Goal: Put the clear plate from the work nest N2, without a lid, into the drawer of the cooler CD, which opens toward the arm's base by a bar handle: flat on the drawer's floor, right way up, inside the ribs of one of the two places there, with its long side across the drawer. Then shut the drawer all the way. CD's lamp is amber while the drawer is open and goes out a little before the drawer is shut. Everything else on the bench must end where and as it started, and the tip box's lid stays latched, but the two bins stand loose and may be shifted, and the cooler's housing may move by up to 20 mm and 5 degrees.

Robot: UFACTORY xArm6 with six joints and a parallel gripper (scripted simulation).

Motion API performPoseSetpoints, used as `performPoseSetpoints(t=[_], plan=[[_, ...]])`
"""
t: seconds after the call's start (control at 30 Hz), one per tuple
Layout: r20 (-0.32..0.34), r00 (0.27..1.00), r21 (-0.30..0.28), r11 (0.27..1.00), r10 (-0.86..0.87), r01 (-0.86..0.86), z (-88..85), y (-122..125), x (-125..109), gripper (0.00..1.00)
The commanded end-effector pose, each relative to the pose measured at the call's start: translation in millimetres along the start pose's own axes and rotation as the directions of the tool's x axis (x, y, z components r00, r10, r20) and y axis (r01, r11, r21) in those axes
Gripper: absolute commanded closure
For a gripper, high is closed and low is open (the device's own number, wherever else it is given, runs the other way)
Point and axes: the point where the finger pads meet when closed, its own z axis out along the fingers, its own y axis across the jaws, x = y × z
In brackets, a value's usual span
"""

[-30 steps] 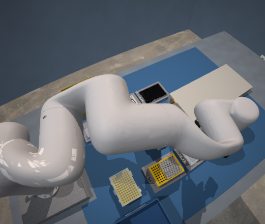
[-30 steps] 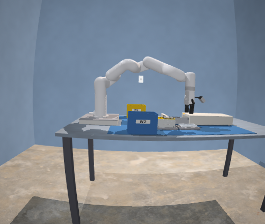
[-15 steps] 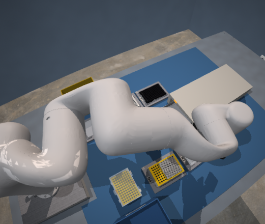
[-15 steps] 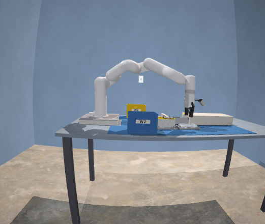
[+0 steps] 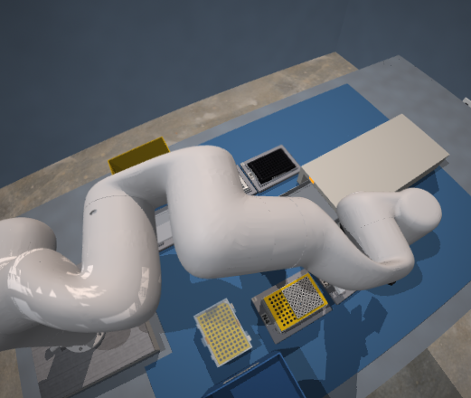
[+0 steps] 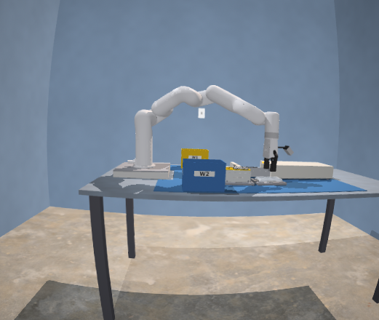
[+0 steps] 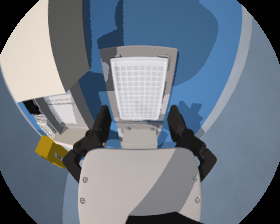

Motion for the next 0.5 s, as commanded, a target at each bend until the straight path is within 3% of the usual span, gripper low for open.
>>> performPoseSetpoints(t=[0.0, 0.47], plan=[[-0.005, 1.0, -0.002, 1.0, 0.0, 0.0, 5.8, 0.5, 1.4, 0.0], [-0.005, 1.0, -0.002, 1.0, 0.0, 0.0, 21.5, 0.5, 1.4, 0.0]])
